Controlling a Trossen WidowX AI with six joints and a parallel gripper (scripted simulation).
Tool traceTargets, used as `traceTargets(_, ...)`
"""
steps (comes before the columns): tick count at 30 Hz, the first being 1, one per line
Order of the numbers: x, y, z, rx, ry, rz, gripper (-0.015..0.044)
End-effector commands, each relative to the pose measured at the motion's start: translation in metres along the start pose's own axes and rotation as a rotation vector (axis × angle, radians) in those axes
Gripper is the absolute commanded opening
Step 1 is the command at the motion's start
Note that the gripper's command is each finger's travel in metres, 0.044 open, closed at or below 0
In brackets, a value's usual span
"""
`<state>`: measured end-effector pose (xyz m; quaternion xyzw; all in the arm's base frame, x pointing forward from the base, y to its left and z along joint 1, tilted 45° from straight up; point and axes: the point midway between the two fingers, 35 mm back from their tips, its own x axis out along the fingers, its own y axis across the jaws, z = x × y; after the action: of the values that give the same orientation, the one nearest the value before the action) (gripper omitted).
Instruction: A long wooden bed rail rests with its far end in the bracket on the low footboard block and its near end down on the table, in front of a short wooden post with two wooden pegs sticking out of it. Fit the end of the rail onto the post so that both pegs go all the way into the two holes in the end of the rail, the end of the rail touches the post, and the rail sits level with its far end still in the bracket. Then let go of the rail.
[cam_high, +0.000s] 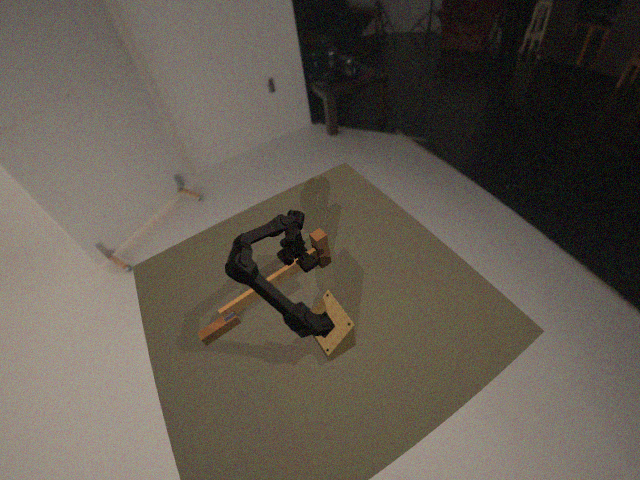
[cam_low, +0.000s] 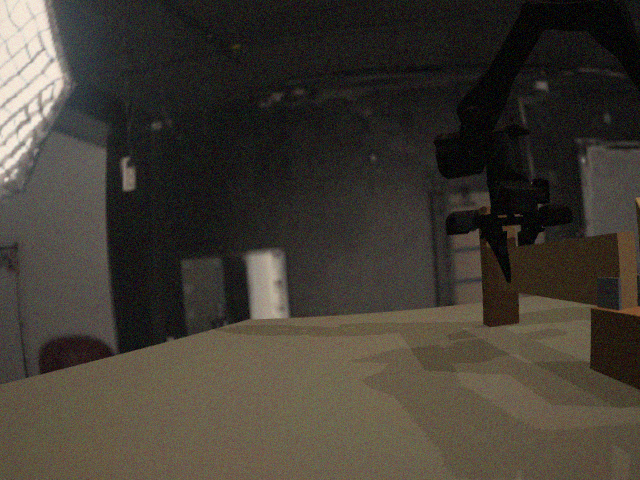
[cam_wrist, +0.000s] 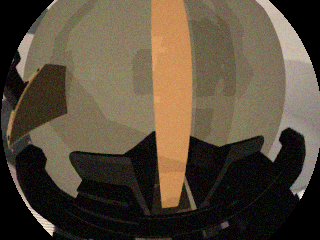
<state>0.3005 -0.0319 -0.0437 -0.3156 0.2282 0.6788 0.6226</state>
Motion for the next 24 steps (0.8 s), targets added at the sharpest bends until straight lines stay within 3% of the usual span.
traceTargets(1, -0.0035, -0.0018, -0.0037, -0.002, 0.005, -0.011, 0.0)
traceTargets(10, -0.0036, -0.0018, -0.0063, -0.002, 0.006, -0.011, 0.0)
traceTargets(24, -0.0001, 0.0, -0.0028, 0.0, 0.0, 0.0, 0.0368)
